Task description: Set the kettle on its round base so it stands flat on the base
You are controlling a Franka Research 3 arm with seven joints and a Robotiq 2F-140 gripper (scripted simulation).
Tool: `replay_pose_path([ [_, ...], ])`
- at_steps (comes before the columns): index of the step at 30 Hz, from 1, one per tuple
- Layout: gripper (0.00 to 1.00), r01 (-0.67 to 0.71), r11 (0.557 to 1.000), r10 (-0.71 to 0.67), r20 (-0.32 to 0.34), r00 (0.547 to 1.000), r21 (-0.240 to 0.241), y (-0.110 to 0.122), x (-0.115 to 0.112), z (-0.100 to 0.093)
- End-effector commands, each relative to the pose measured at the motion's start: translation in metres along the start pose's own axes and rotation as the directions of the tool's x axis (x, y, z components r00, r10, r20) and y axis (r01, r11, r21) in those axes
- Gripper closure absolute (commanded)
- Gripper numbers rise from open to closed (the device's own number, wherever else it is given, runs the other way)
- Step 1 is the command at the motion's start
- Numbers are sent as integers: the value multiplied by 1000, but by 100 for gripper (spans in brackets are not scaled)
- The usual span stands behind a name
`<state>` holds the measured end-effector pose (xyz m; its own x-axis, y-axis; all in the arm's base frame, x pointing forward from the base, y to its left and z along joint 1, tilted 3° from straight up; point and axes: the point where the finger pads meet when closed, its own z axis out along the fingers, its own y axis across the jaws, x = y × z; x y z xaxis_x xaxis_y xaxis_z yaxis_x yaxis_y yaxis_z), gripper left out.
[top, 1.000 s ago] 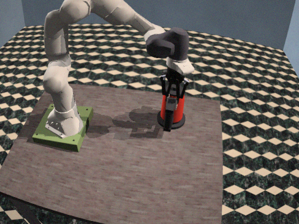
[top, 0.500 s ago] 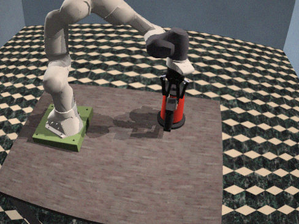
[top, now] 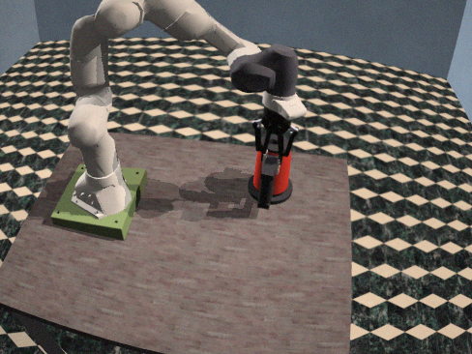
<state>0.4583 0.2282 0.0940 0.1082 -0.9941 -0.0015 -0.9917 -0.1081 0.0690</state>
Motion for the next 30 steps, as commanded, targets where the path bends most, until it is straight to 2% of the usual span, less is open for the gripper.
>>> replay_pose_path([
  [1,100,-5,1000,5,6,1000,11,-3,-3,-3],
  [7,100,-5,1000,5,6,1000,11,-3,-3,-3],
  [8,53,-5,1000,5,6,1000,11,-3,-3,-3],
  [24,53,-5,1000,5,6,1000,11,-3,-3,-4],
  [27,53,-5,1000,5,6,1000,11,-3,-3,-10],
  [30,53,-5,1000,5,6,1000,11,-3,-3,-25],
])
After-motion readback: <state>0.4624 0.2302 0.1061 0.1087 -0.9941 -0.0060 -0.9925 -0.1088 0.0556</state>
